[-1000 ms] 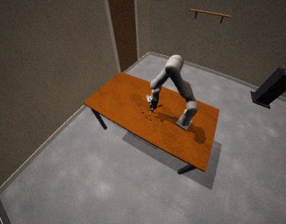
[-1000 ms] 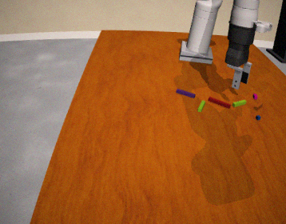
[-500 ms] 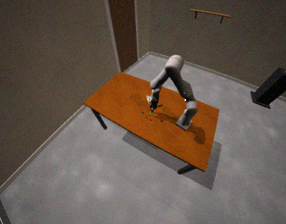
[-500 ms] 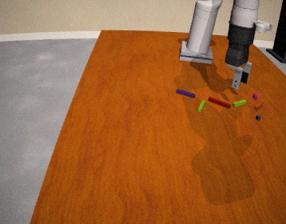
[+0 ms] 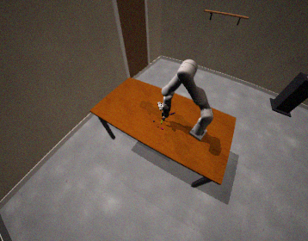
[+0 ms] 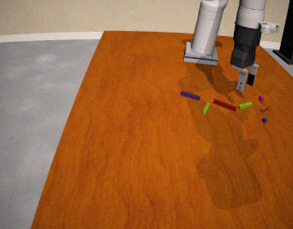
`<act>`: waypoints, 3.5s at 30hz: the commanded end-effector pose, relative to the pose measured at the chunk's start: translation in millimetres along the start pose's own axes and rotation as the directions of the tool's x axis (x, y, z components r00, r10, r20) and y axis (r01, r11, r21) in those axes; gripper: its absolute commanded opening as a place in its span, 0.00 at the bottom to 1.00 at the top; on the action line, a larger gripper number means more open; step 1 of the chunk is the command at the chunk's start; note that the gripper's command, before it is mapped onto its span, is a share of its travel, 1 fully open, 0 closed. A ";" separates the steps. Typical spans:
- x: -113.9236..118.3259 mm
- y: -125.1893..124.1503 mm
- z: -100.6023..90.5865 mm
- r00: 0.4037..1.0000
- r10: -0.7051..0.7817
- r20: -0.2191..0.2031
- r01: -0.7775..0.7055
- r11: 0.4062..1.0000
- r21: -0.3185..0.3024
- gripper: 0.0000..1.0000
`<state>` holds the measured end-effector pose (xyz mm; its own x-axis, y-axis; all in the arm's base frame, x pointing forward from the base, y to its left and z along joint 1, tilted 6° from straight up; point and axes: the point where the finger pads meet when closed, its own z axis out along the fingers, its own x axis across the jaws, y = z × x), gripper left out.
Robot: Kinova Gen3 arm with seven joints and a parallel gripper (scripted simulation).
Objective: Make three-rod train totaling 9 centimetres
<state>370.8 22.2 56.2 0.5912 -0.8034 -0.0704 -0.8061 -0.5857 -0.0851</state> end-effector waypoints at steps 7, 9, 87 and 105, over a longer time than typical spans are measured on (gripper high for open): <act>-0.9 -1.1 1.7 0.998 0.071 0.003 -0.071 0.997 -0.009 1.00; -1.0 -1.3 2.3 0.995 0.103 0.004 -0.103 0.995 -0.012 1.00; -41.5 -31.1 4.0 -0.878 0.478 -0.027 -0.478 -0.878 0.027 1.00; -55.1 -47.4 -1.0 -0.985 0.174 -0.003 -0.174 -0.985 0.007 1.00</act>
<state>376.0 91.4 64.6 -0.7267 0.6844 0.0592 0.6867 0.7214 0.0895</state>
